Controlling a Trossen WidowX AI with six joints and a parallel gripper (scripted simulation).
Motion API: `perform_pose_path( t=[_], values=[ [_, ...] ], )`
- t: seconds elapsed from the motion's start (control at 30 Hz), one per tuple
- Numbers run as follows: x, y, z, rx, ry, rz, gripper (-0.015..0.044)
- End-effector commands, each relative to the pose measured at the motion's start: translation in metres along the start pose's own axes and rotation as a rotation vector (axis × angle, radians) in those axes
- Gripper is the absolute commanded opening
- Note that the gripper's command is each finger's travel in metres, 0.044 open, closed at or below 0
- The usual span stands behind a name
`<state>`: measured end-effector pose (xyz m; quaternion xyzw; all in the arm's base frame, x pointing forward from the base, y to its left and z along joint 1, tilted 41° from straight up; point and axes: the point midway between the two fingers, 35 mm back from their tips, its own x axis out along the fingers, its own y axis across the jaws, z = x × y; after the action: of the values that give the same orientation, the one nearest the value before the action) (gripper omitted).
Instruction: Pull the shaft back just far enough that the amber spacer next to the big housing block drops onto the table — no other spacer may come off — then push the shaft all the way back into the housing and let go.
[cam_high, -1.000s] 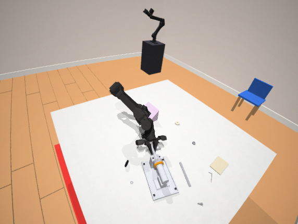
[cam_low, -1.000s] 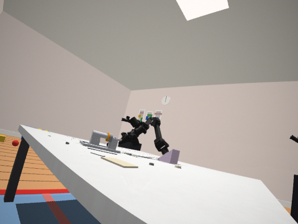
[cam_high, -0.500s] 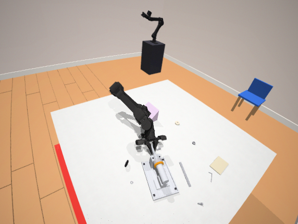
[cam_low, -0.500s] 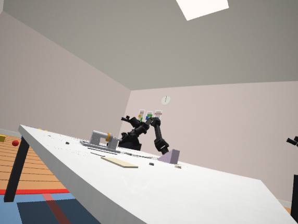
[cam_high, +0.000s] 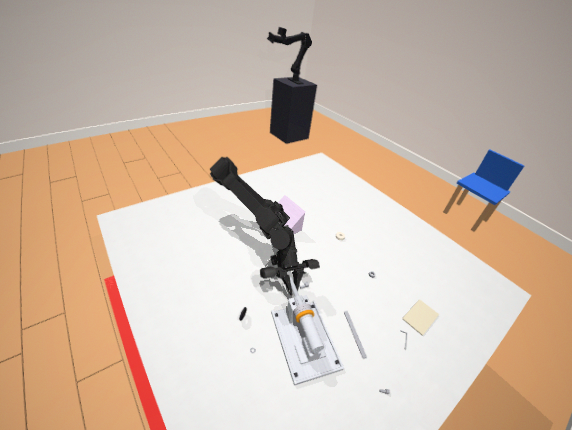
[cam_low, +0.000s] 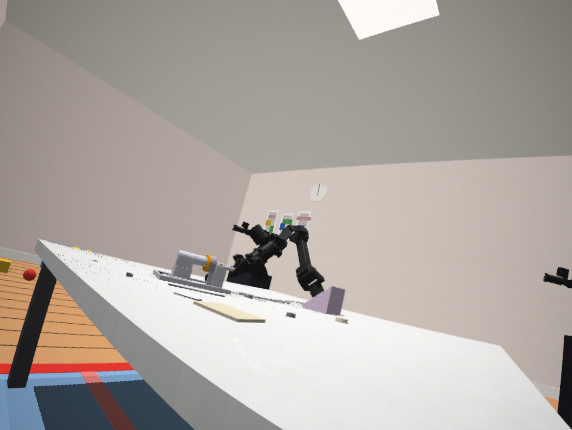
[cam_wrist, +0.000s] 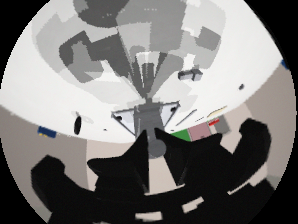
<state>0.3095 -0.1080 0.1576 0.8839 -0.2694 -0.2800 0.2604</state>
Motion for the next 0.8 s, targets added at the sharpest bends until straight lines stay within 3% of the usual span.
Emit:
perform_pose_path(
  t=[0.0, 0.77],
  values=[
    [-0.001, 0.0008, 0.0006, 0.003, 0.0, 0.003, 0.0],
    [-0.0028, 0.0008, 0.0024, 0.003, 0.0, 0.003, 0.0]
  ],
)
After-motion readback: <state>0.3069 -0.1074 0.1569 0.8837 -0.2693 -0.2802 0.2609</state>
